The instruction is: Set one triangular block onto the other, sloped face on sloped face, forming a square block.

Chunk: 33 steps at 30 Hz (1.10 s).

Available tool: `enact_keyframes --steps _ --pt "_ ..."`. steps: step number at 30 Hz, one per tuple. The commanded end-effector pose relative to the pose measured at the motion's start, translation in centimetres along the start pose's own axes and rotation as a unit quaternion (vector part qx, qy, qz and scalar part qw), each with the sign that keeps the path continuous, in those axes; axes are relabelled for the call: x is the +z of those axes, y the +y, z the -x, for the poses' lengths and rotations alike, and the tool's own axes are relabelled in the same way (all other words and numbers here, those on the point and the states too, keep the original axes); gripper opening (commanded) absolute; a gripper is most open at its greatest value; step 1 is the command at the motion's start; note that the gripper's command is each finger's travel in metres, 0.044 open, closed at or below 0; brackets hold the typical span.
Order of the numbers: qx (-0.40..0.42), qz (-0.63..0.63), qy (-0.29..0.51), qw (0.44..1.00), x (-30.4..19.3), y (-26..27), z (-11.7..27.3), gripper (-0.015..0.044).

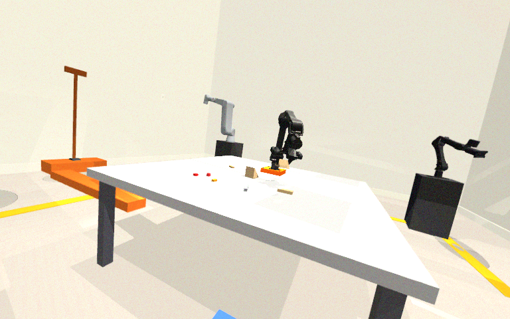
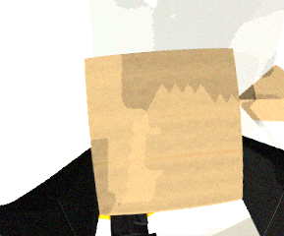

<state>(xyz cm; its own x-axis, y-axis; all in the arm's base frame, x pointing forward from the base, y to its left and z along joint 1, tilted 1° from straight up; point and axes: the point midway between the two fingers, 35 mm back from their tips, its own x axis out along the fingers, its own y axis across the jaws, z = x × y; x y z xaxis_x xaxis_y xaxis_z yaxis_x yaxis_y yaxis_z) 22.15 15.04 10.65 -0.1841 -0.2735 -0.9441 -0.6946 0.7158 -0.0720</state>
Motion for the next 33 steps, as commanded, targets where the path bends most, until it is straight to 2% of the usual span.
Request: enact_keyframes --steps 1,14,29,33 --pt "-0.014 -0.04 -0.038 0.998 -0.3 0.0 0.4 0.0" --pt "-0.028 -0.196 -0.163 0.967 -0.9 0.3 0.2 0.0" --pt "0.014 -0.365 -0.303 0.88 -1.6 0.5 -0.1 0.0" --pt "0.021 -0.38 -0.316 0.869 -1.6 0.5 -0.1 0.0"
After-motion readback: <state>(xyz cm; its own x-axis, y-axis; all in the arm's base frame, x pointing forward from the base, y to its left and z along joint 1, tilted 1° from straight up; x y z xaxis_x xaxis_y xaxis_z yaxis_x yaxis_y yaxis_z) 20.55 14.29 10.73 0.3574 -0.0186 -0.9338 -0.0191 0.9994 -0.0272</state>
